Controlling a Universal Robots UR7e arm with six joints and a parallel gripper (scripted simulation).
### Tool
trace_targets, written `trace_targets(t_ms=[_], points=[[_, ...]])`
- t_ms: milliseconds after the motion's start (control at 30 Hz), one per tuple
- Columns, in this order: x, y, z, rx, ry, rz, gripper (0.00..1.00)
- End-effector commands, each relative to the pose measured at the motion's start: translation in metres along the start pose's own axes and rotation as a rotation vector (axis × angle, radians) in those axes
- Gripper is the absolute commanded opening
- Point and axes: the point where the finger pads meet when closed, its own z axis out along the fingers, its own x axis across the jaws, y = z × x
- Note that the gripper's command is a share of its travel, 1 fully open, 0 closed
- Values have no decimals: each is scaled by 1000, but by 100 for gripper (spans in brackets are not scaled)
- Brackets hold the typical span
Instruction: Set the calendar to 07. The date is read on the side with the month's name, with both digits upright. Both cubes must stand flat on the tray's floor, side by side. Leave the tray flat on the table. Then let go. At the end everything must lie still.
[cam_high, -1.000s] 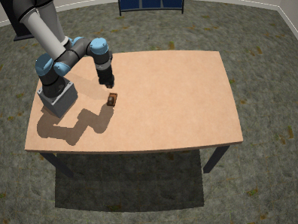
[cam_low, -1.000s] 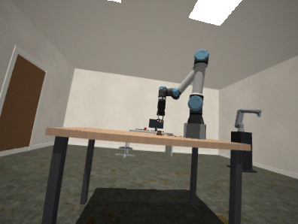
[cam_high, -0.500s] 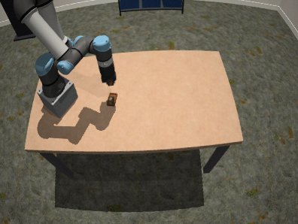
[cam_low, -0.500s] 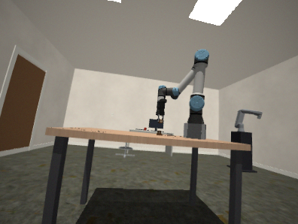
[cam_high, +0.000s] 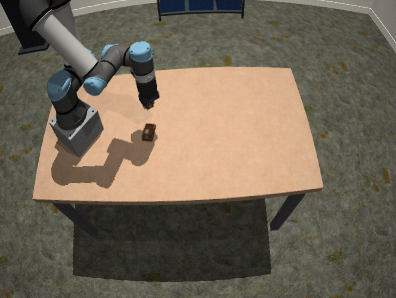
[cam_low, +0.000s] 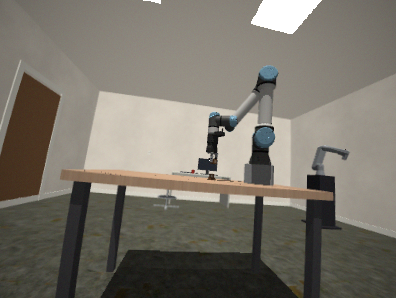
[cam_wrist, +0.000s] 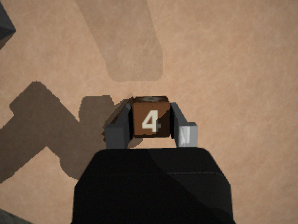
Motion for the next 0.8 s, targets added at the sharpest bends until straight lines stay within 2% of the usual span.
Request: trace_targets(t_ms=[0,333,433,600,767], points=[[7,-7,1,-1,1,-174,60],[19,-21,3,-1,1,-490,60],[19,-22,3,-1,1,-500,60],[27,-30,5,-1,1,-699,60],[32,-35,6,-1,1,-811,60]])
